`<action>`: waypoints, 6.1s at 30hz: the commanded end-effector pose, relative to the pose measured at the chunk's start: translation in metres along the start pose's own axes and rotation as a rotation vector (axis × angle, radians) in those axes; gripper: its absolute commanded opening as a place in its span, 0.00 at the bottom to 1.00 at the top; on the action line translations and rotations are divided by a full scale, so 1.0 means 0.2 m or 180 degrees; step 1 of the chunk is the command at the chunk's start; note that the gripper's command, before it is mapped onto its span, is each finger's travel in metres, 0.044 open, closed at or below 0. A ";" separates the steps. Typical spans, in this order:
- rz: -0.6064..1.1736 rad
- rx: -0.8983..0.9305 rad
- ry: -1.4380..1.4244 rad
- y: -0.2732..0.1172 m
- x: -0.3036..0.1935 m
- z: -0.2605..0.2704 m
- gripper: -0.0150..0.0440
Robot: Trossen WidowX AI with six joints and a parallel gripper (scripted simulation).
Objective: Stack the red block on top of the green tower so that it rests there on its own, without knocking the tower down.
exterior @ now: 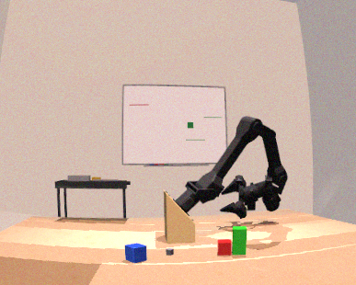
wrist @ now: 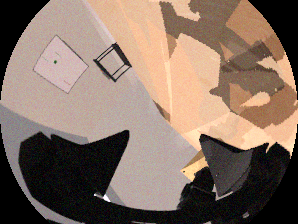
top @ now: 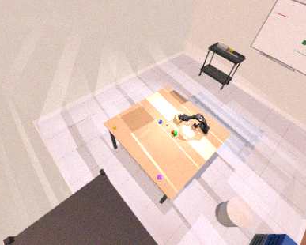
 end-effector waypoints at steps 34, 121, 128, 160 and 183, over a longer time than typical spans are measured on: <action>-0.1497 -0.1064 -0.0138 -0.48 -0.19 -0.57 1.00; -0.3145 -0.2569 0.1109 -0.29 -1.40 -1.20 1.00; -0.3142 -0.2569 0.1111 -0.29 -1.39 -1.23 1.00; -0.3151 -0.2571 0.1106 -0.23 -1.27 -1.37 1.00; -0.3151 -0.2571 0.1106 -0.23 -1.27 -1.37 0.48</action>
Point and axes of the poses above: the point midway between the two fingers, 35 mm back from their tips, its own y axis out along the fingers, its own z axis across the jaws, x = y × z, the point moved 5 cm from there along -y, back along the fingers, and after that the axes turned 7 degrees about -y, right-handed, at the moved point
